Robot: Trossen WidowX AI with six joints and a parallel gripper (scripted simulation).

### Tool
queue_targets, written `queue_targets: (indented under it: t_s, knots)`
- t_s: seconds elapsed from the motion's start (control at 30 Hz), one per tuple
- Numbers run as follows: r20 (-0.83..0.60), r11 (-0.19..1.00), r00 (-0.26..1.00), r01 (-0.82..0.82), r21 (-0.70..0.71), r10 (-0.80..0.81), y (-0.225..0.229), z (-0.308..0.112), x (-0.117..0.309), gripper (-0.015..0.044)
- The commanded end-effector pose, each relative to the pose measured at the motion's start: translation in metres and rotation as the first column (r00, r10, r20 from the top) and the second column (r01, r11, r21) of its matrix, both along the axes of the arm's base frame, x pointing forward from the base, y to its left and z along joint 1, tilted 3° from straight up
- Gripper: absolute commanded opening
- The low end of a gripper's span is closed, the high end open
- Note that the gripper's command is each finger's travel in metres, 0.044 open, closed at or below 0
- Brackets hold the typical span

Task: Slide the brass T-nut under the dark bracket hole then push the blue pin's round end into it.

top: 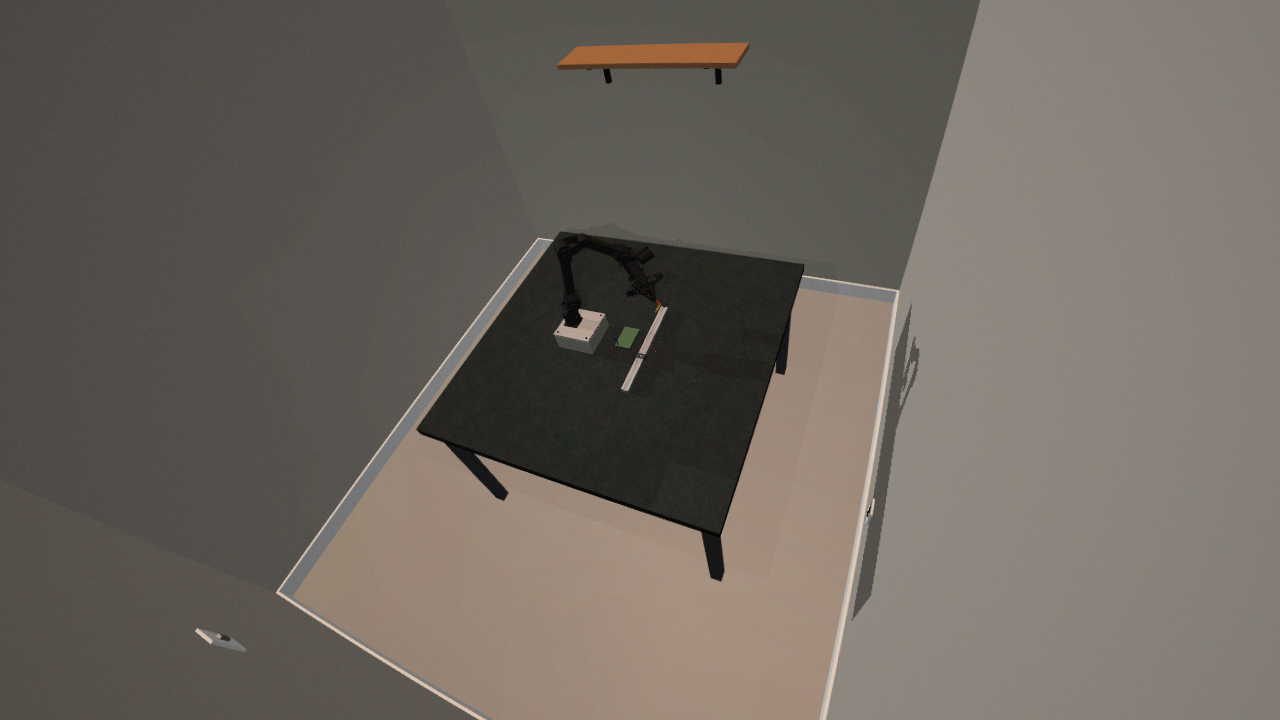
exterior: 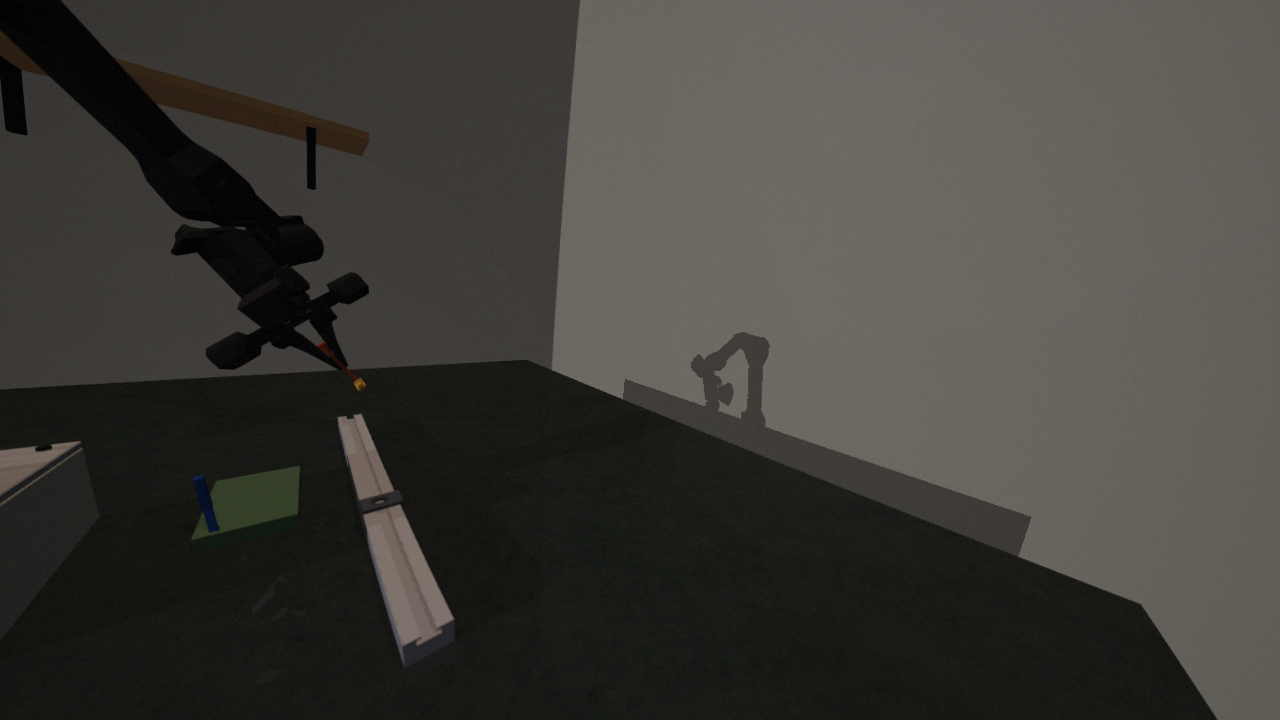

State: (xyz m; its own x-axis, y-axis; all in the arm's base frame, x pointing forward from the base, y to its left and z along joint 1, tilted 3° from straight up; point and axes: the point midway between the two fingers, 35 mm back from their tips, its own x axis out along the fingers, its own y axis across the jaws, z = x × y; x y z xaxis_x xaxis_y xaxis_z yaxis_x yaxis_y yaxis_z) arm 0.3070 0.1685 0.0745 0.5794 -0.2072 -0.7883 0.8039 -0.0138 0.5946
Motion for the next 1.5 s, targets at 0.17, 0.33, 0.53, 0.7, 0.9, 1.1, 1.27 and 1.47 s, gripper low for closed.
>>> queue_targets:
  t_s: [0.17, 0.33, 0.53, 0.7, 0.9, 1.1, 1.27, 1.47]
  knots:
    - [0.033, 1.0, 0.999, 0.01, 0.005, -0.01, -0.002, -0.001, -0.003, -0.015]
    - [0.051, 1.0, 0.999, 0.013, 0.01, -0.013, -0.003, -0.001, -0.005, -0.015]
    - [0.072, 1.0, 0.997, 0.016, 0.015, -0.017, -0.003, -0.001, -0.007, -0.015]
    - [0.089, 1.0, 0.996, 0.018, 0.019, -0.02, -0.004, -0.001, -0.008, -0.015]
    - [0.11, 0.999, 0.994, 0.021, 0.025, -0.023, -0.005, -0.001, -0.011, -0.015]
    - [0.131, 0.999, 0.991, 0.024, 0.032, -0.028, -0.006, -0.001, -0.013, -0.015]
    - [0.142, 0.999, 0.989, 0.025, 0.036, -0.03, -0.006, -0.001, -0.014, -0.015]
    - [0.143, 0.999, 0.989, 0.024, 0.037, -0.029, -0.005, -0.009, -0.013, -0.015]
